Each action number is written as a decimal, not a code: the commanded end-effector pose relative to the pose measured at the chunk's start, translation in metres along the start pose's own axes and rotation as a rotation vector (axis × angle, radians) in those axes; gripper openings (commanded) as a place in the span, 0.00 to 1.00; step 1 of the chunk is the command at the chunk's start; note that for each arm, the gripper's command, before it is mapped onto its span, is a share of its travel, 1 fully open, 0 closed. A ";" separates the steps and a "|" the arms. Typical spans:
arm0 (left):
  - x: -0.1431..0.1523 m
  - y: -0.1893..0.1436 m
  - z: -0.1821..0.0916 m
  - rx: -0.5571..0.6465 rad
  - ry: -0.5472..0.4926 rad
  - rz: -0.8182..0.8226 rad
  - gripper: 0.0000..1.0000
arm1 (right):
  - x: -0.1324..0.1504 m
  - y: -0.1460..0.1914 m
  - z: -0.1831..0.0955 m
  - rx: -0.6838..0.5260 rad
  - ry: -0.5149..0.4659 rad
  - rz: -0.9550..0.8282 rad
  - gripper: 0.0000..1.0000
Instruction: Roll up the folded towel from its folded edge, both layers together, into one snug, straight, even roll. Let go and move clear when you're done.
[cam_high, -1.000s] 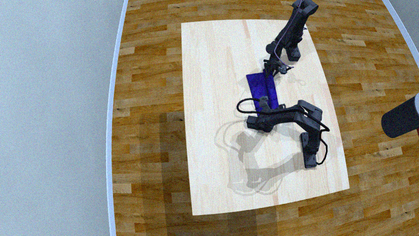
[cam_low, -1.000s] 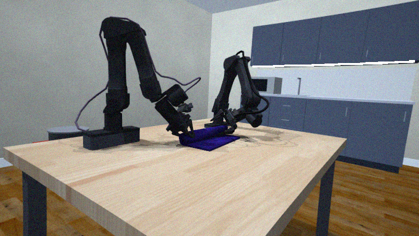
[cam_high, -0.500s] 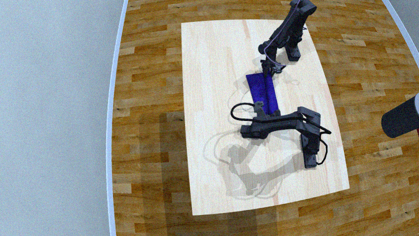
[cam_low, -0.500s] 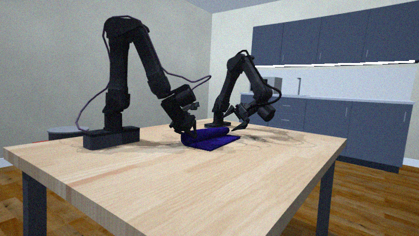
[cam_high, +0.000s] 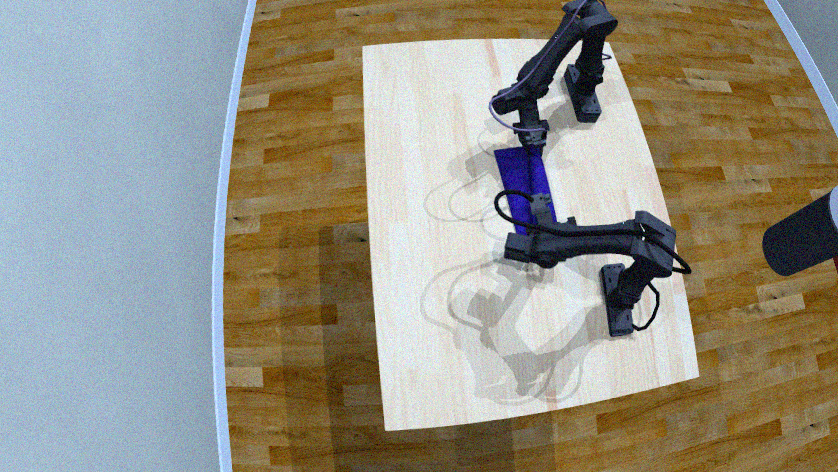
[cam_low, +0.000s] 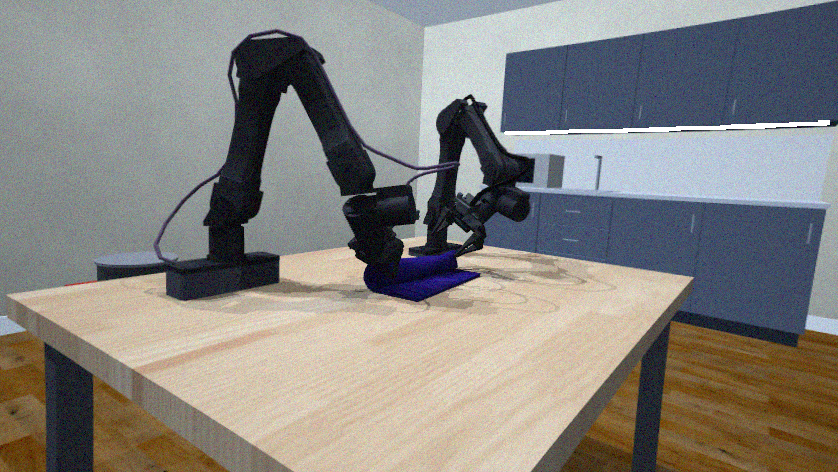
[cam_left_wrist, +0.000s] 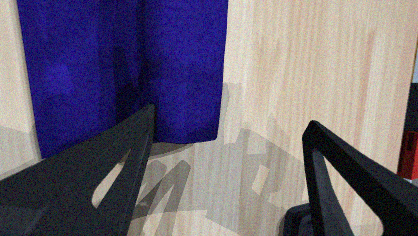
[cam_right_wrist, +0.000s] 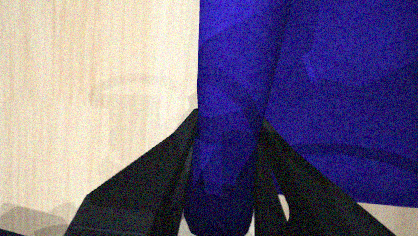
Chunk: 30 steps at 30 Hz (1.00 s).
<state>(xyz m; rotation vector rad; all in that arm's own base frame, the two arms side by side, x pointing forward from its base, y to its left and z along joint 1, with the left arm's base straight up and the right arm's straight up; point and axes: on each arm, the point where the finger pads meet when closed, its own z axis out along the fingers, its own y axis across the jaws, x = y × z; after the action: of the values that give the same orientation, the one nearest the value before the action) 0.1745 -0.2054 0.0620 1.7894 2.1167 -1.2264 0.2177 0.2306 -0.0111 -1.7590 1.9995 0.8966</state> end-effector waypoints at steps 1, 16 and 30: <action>-0.017 0.006 0.000 -0.233 -0.026 0.154 0.91 | 0.000 0.013 -0.001 -0.174 0.009 0.094 0.36; -0.030 -0.012 0.016 -0.661 -0.011 0.495 0.96 | -0.002 0.014 -0.004 -0.402 0.015 0.287 0.36; -0.033 -0.008 0.013 -0.676 -0.006 0.548 0.98 | 0.002 0.012 0.001 -0.442 0.016 0.321 0.36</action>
<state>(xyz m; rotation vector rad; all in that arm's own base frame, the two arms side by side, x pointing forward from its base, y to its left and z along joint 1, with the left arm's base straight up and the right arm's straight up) 0.1594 -0.2342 0.0658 1.8353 1.6117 -0.3362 0.2016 0.2262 -0.0107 -1.6786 2.2924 1.4954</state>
